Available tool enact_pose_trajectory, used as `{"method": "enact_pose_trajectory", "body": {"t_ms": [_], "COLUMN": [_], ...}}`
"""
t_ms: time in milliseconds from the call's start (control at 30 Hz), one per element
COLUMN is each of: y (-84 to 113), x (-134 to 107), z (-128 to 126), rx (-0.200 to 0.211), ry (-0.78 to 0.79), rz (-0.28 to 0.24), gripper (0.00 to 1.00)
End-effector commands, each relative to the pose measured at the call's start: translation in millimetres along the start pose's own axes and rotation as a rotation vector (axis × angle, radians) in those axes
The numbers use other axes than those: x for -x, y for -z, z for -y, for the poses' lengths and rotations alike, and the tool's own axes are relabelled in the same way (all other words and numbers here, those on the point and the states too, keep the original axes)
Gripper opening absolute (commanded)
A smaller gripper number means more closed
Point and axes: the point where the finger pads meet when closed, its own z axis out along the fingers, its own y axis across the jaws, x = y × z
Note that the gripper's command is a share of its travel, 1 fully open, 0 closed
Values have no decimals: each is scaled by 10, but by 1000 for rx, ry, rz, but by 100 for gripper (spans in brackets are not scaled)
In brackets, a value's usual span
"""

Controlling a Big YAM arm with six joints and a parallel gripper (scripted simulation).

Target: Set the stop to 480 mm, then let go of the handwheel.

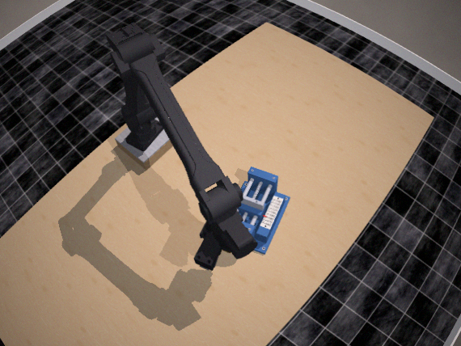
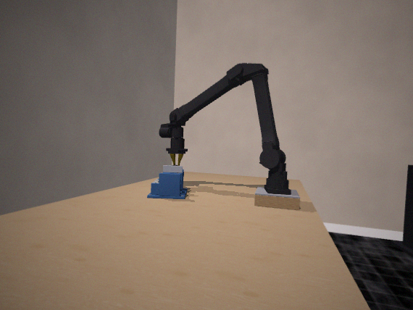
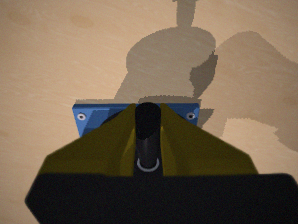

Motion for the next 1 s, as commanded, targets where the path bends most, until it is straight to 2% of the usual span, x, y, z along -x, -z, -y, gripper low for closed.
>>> {"method": "enact_pose_trajectory", "body": {"t_ms": [0, 300, 833, 867, 967], "y": [224, 172, 164, 164, 163], "x": [32, 28, 29, 29, 16], "z": [1, -120, -124, -124, -98], "rx": [35, 48, 47, 47, 37], "ry": [2, 1, 1, 1, 1], "rz": [25, 33, 32, 32, 26], "gripper": [6, 6, 6, 53, 53]}}
